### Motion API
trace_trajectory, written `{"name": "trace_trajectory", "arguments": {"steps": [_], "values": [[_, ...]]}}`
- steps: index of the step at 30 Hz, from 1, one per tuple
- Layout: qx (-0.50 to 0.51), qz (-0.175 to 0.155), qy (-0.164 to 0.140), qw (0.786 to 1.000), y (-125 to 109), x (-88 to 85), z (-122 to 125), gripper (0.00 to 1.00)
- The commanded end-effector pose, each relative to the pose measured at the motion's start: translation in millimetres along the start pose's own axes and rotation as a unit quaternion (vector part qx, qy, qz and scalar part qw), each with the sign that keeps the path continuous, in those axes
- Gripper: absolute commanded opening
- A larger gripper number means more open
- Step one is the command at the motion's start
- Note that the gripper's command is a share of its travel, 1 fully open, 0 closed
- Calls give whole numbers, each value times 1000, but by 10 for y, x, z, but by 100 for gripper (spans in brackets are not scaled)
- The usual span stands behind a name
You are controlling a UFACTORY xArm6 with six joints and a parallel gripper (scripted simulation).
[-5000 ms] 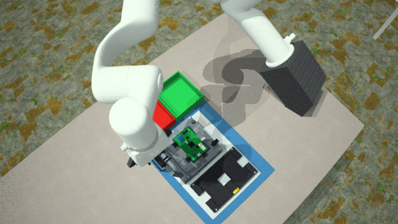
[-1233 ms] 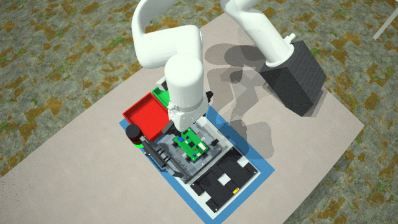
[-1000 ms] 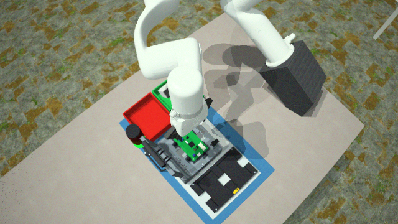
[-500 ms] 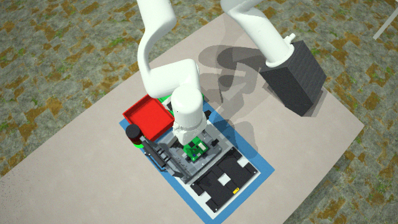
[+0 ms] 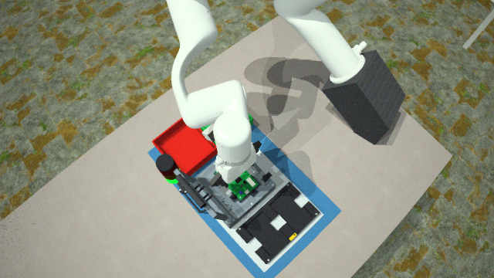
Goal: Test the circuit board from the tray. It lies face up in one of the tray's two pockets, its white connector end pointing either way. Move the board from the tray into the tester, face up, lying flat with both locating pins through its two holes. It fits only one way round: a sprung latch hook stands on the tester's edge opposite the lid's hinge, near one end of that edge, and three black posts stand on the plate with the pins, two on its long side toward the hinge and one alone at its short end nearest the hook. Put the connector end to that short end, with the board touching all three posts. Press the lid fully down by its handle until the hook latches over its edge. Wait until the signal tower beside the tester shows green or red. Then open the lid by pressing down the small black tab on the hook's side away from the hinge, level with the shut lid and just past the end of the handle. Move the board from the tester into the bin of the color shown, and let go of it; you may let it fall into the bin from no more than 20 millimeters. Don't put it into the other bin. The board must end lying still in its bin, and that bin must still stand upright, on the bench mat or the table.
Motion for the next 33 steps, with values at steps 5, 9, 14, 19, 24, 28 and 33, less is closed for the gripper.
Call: {"name": "trace_trajectory", "arguments": {"steps": [5,9,14,19,24,28,33], "values": [[0,0,1,1000,1,-8,-8,100],[0,0,1,1000,1,-2,-8,100],[0,0,1,1000,1,76,-10,100],[0,0,1,1000,1,236,-13,100],[0,0,1,1000,1,340,-16,100],[0,0,1,1000,1,449,-18,100],[0,0,1,1000,1,504,-19,100]]}}
Point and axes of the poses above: the point where the finger pads meet when closed, its own x axis out along the fingers, its own z axis across the jaws, y = z × x, the point moved 7 cm from there along -x, back along the fingers, and after that the axes turned 15 degrees about -x, right-handed, at the moved point
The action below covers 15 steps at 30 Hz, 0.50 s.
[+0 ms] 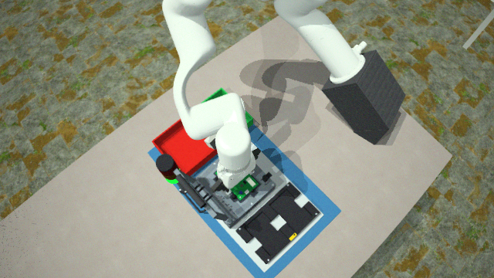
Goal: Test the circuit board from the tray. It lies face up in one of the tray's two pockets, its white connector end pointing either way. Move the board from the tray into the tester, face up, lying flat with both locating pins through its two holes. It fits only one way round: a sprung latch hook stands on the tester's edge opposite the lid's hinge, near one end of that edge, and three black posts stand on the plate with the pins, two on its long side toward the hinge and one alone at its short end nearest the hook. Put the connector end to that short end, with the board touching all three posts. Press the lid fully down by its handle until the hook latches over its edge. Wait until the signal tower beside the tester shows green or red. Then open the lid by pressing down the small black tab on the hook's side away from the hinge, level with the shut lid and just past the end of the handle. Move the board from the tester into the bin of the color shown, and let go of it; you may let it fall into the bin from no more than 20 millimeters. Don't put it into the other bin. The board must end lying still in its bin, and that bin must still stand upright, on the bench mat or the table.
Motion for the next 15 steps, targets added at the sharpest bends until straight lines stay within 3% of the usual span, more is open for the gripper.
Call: {"name": "trace_trajectory", "arguments": {"steps": [1,9,10,15], "values": [[1,0,2,1000,2,7,-13,100],[1,0,2,1000,2,7,-13,100],[1,0,2,1000,2,7,-13,95],[1,0,2,1000,2,7,-13,95]]}}
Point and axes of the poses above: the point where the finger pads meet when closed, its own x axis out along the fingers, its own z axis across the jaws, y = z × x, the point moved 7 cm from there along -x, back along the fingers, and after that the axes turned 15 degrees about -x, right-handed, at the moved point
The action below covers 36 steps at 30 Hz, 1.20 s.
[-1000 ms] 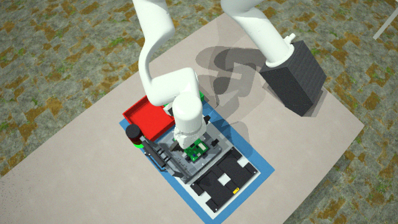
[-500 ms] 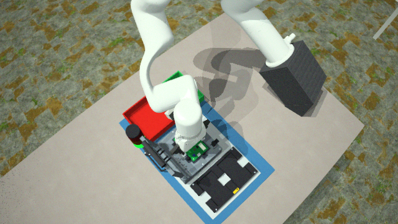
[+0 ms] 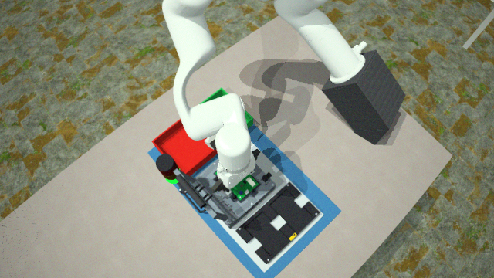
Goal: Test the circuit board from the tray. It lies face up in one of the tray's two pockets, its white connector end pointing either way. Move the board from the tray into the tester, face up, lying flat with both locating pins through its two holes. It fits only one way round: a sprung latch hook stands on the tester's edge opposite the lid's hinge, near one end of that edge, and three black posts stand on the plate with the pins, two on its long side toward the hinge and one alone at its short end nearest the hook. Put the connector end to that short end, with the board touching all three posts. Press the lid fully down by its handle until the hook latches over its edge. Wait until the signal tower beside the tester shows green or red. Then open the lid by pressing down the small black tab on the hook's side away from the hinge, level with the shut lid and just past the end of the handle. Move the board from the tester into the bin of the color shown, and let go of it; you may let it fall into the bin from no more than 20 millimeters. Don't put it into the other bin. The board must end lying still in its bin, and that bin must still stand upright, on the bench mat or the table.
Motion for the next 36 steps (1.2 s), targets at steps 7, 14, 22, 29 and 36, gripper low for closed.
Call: {"name": "trace_trajectory", "arguments": {"steps": [7,14,22,29,36], "values": [[0,0,1,1000,1,-11,-9,95],[0,0,1,1000,1,-11,-9,89],[0,0,1,1000,1,-11,-9,85],[0,0,1,1000,1,-11,-9,85],[0,0,1,1000,1,-11,-9,81]]}}
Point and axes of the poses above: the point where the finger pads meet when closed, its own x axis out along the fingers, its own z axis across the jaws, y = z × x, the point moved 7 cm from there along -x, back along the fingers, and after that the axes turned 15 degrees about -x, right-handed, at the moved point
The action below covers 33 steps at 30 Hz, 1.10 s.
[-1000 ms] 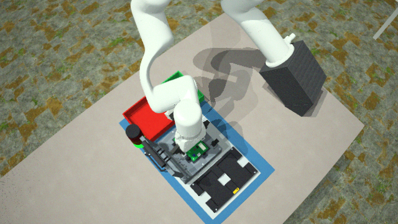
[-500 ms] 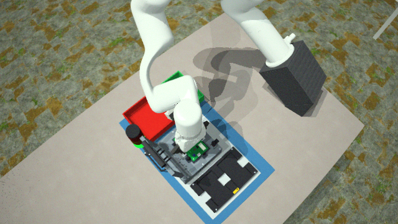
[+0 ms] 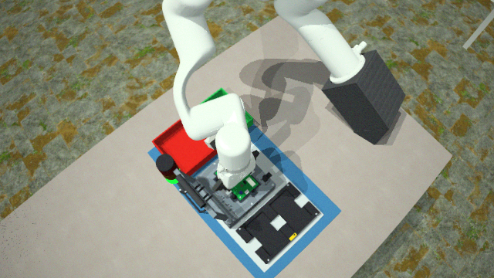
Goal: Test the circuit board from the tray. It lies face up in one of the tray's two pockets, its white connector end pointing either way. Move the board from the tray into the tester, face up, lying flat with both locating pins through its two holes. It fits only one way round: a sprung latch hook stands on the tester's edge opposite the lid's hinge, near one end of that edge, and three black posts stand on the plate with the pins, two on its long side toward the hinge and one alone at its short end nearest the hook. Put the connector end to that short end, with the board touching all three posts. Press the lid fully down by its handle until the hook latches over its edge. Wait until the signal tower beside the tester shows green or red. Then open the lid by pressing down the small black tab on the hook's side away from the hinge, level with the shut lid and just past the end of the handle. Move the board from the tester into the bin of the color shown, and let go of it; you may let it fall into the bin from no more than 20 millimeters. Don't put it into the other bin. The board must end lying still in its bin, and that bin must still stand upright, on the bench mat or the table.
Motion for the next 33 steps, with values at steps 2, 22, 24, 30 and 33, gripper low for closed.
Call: {"name": "trace_trajectory", "arguments": {"steps": [2,22,24,30,33], "values": [[0,0,1,1000,1,-10,-8,81],[0,0,1,1000,1,-10,-8,79],[0,0,1,1000,1,-10,-8,79],[0,0,1,1000,1,-10,-8,79],[0,0,1,1000,1,-10,-8,79]]}}
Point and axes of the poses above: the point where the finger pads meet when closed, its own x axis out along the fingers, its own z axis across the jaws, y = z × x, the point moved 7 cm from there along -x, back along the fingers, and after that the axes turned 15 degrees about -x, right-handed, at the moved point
